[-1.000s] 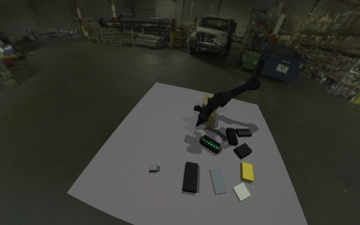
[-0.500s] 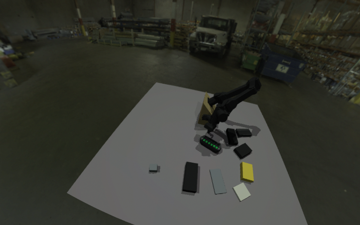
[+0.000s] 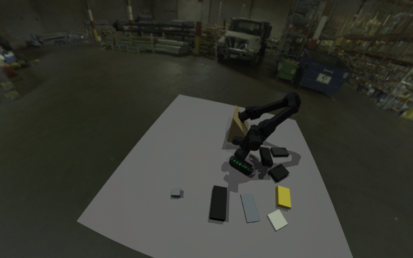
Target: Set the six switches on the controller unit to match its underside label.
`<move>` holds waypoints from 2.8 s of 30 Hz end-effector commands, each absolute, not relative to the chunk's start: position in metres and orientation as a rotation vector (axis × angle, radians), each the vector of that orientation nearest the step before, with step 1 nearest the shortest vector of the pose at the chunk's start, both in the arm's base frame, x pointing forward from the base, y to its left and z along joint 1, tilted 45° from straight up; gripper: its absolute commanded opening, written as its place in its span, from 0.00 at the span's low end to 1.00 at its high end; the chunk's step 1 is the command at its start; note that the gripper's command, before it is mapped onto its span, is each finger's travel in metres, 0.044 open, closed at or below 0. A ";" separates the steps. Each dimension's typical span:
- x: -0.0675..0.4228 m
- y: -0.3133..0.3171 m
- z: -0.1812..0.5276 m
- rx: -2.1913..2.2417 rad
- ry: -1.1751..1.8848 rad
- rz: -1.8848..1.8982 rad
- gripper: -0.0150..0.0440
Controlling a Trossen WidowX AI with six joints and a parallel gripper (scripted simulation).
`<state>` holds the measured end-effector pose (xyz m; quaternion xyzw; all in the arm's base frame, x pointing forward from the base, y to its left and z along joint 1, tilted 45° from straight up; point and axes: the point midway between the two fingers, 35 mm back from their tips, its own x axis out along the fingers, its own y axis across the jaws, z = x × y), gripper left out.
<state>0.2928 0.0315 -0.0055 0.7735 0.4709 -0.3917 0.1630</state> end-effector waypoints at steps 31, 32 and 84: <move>0.398 0.051 0.020 1.992 1.907 -1.219 0.25; 0.398 0.052 0.019 1.992 1.907 -1.219 0.25; 0.398 0.087 -0.011 1.992 1.910 -1.218 0.25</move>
